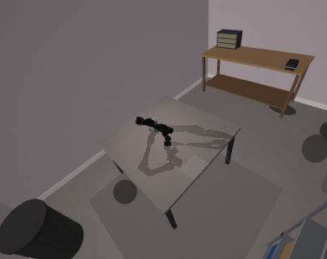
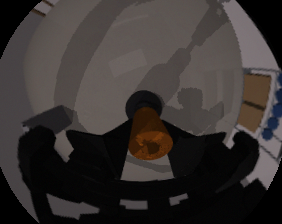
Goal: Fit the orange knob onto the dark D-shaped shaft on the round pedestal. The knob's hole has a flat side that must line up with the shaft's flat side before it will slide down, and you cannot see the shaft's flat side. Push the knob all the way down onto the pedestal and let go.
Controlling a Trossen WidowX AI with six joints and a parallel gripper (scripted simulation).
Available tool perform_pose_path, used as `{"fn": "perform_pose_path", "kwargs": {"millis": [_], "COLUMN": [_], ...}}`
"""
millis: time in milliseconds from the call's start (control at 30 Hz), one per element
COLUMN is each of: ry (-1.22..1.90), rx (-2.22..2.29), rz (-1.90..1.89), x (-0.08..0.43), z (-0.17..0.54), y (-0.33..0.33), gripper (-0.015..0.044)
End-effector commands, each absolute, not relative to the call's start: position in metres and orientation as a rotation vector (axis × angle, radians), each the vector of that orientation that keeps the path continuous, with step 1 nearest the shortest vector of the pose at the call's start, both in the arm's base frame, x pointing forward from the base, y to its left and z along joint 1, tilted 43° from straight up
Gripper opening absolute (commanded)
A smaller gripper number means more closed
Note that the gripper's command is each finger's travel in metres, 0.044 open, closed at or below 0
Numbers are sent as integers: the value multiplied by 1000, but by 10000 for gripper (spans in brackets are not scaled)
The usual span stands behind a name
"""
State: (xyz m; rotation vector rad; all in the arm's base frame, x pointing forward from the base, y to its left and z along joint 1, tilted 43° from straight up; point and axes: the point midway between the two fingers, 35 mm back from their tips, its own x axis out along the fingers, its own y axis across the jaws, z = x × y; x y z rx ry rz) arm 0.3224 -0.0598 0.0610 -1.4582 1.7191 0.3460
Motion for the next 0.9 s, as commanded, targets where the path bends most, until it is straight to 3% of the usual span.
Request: {"fn": "perform_pose_path", "kwargs": {"millis": [0,500,867], "ry": [1671,1354,1334], "rx": [-1168,-371,-335], "rz": [-1,-768,-798], "x": [322,320,323], "z": [63,59,60], "y": [-58,-59,-60], "gripper": [0,0,0]}}
